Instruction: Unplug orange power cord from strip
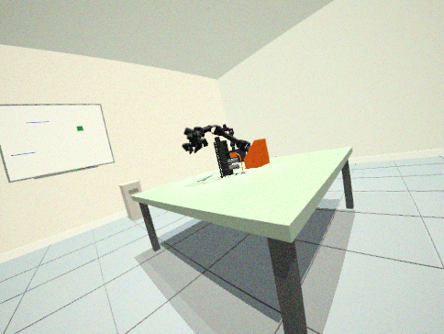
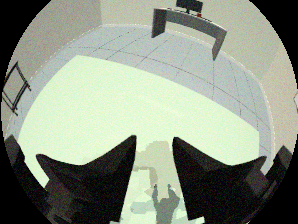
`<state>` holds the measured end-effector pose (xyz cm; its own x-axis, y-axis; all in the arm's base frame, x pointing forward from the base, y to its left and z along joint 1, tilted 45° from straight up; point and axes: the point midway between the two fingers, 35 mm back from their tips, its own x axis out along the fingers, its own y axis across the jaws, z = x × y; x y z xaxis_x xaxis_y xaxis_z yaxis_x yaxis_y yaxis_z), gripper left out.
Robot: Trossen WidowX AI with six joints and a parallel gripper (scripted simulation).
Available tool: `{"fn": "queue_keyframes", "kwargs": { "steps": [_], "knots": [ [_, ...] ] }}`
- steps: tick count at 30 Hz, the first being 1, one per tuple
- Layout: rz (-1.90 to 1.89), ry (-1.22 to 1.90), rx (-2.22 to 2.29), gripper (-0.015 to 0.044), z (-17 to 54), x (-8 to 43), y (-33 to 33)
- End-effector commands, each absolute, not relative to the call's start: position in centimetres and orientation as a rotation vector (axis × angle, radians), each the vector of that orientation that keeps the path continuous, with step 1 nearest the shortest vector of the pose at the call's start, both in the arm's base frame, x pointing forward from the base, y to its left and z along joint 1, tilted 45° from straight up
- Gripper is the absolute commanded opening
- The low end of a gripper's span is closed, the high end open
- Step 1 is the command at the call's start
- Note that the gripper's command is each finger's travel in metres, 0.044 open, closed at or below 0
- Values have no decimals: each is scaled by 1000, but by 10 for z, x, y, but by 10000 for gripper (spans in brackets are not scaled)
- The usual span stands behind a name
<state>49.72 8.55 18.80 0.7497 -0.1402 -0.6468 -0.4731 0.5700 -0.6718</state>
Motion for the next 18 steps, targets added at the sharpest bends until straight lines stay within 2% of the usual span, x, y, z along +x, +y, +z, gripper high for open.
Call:
{"fn": "queue_keyframes", "kwargs": {
  "steps": [1,9,18],
  "knots": [
    [314,766,-1032,160,163,480,119],
    [437,893,-1158,160,119,441,154],
    [659,1250,-1546,160,37,335,173]
  ]
}}
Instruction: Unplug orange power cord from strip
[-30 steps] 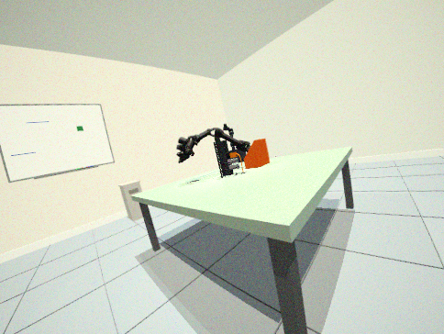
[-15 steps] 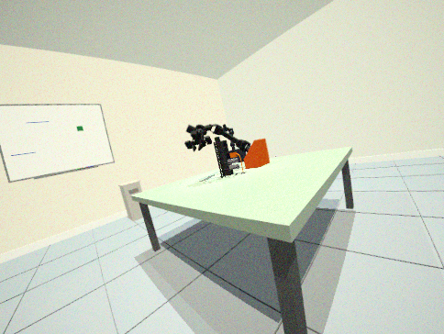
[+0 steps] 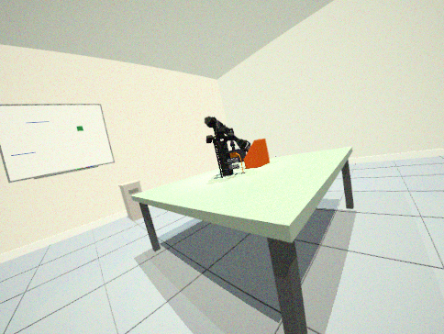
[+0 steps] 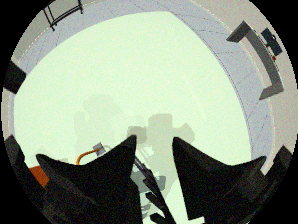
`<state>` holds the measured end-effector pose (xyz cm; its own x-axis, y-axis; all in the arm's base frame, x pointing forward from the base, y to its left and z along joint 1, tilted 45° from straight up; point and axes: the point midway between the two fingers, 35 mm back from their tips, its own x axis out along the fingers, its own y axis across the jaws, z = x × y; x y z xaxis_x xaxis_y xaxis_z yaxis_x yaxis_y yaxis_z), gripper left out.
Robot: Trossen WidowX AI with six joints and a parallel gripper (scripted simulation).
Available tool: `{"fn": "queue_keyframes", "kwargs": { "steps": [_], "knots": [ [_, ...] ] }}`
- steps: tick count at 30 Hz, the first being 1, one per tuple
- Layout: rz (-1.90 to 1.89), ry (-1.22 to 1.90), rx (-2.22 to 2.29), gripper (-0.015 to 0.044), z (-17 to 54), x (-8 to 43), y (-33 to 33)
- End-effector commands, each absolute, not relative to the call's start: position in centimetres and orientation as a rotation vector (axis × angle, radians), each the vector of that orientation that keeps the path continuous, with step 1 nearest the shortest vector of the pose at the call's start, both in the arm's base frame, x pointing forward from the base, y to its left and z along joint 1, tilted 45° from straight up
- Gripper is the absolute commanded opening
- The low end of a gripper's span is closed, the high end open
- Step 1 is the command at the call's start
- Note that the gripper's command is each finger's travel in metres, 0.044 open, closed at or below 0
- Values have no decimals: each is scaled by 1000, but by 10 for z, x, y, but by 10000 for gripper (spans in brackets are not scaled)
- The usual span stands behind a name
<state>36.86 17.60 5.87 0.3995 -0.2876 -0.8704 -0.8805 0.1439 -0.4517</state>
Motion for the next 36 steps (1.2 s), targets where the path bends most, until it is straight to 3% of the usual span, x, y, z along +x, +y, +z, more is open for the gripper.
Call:
{"fn": "queue_keyframes", "kwargs": {
  "steps": [1,7,36],
  "knots": [
    [694,1302,-1613,160,29,321,170],
    [859,1560,-1987,160,9,253,148],
    [863,1568,-2000,160,29,258,127]
  ]
}}
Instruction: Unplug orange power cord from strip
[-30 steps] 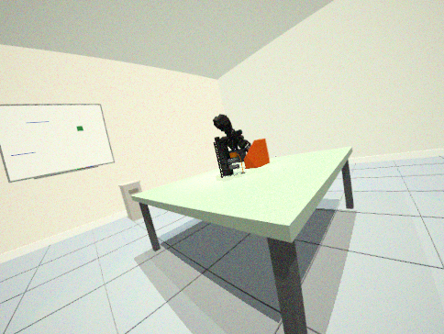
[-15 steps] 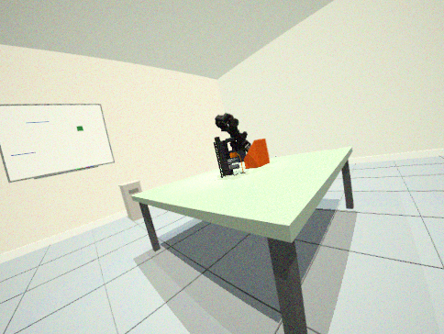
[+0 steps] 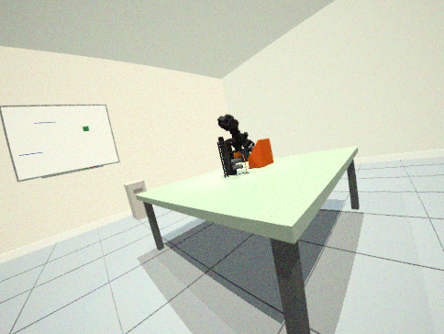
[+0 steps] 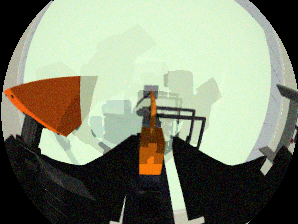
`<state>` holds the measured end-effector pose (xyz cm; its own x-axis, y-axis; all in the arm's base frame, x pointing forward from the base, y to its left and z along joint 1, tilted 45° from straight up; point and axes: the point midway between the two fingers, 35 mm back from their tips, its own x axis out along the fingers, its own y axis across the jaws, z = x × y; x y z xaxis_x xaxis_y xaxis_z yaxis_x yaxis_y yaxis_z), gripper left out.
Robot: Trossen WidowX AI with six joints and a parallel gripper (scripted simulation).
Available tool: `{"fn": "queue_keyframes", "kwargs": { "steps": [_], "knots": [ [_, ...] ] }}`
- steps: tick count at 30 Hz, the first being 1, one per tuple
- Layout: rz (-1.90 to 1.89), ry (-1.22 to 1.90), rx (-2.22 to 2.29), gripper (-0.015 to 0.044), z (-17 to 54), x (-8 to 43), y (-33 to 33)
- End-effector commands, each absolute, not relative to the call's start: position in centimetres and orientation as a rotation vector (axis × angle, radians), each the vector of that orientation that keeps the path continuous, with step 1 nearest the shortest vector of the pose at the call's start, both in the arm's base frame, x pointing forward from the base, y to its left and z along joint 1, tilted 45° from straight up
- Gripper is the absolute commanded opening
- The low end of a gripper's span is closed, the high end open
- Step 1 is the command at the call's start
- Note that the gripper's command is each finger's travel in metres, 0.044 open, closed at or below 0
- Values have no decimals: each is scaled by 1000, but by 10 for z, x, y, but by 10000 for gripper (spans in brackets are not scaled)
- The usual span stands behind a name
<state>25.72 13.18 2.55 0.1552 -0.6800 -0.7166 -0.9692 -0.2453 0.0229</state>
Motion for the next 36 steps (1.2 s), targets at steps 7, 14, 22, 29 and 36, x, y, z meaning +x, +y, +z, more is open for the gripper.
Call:
{"fn": "queue_keyframes", "kwargs": {
  "steps": [7,14,22,29,36],
  "knots": [
    [863,1569,-2000,160,36,259,120],
    [862,1569,-2000,160,33,260,117],
    [862,1571,-1994,108,30,260,114],
    [862,1571,-1994,22,30,260,114],
    [862,1570,-1994,0,28,260,116]
  ]
}}
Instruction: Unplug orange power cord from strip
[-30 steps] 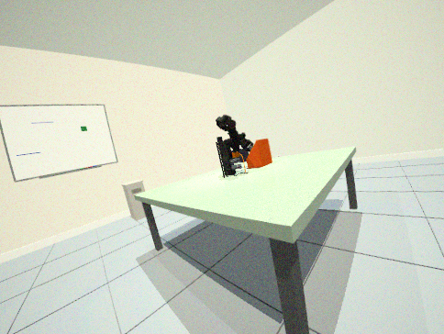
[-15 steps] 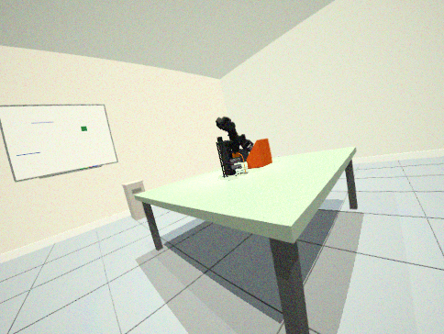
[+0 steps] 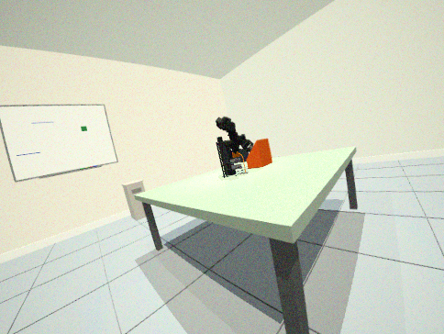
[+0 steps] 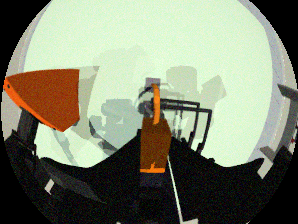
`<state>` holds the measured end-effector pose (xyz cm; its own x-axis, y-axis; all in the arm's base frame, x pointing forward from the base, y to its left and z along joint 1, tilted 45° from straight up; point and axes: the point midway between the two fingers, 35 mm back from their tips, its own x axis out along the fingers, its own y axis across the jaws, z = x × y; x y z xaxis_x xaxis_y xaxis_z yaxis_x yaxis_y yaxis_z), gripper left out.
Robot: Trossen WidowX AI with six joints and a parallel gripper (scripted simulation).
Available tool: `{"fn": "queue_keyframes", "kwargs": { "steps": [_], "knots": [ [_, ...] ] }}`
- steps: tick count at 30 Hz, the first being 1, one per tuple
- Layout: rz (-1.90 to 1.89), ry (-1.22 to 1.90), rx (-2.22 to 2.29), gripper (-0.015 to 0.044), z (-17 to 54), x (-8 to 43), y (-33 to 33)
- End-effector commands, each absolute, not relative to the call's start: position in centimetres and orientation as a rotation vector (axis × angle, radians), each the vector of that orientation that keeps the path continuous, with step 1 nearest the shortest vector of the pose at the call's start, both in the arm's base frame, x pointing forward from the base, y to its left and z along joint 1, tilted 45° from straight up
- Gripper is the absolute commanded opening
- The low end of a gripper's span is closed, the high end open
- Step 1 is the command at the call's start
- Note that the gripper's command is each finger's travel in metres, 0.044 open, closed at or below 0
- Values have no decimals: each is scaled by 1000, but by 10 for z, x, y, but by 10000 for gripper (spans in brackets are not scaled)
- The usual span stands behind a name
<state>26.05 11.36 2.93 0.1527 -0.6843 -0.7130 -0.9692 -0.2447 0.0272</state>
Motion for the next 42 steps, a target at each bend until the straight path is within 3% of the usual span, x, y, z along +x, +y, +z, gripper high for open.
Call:
{"fn": "queue_keyframes", "kwargs": {
  "steps": [1,36,42],
  "knots": [
    [862,1570,-1994,0,27,260,117],
    [867,1565,-1995,0,-7,248,160],
    [864,1567,-1998,158,-3,252,148]
  ]
}}
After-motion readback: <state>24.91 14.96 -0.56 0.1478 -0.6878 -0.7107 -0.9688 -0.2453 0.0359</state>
